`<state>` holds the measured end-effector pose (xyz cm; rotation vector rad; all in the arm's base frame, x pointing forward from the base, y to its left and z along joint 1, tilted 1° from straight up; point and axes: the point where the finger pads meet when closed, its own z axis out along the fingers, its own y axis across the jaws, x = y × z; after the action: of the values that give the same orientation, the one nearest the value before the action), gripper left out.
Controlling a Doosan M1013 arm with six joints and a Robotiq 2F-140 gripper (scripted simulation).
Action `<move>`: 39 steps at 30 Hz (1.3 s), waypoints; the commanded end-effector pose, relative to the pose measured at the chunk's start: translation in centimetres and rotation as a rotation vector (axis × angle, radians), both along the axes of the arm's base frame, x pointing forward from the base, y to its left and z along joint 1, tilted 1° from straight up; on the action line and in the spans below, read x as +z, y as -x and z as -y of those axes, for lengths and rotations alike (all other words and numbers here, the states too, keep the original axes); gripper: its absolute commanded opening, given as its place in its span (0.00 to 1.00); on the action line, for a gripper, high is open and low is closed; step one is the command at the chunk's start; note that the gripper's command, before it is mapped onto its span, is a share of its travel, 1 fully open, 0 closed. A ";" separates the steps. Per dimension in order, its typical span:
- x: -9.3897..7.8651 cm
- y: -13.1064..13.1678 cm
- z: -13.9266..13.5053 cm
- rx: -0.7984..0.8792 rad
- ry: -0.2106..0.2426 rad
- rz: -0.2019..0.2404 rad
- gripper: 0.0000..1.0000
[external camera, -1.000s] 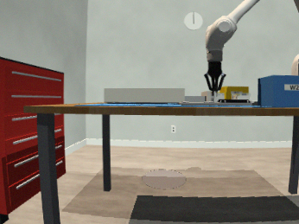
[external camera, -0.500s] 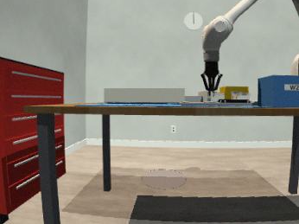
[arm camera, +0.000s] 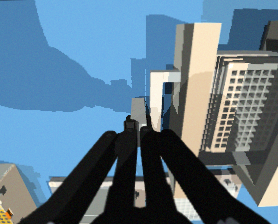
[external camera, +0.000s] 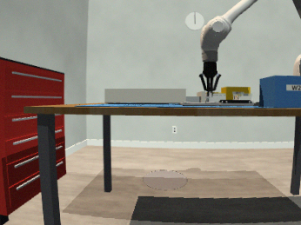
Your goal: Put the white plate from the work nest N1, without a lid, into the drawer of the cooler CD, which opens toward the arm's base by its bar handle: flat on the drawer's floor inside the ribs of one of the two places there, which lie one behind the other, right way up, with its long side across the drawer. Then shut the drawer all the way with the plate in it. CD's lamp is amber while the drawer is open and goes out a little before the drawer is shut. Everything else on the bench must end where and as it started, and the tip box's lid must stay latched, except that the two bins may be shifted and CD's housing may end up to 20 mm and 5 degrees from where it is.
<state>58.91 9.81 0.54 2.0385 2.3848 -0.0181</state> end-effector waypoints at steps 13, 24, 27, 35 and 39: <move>0.0 -1.7 -0.3 0.000 0.000 0.000 0.00; 0.0 -2.8 -0.4 0.000 0.000 0.000 0.00; 0.0 -3.2 -0.5 0.000 0.000 0.000 0.00; 0.0 -4.3 -0.7 0.000 0.000 0.000 0.00; 0.0 -4.5 -0.7 0.000 0.000 0.000 0.00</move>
<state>63.26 10.50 0.51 2.0385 2.3849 -0.0182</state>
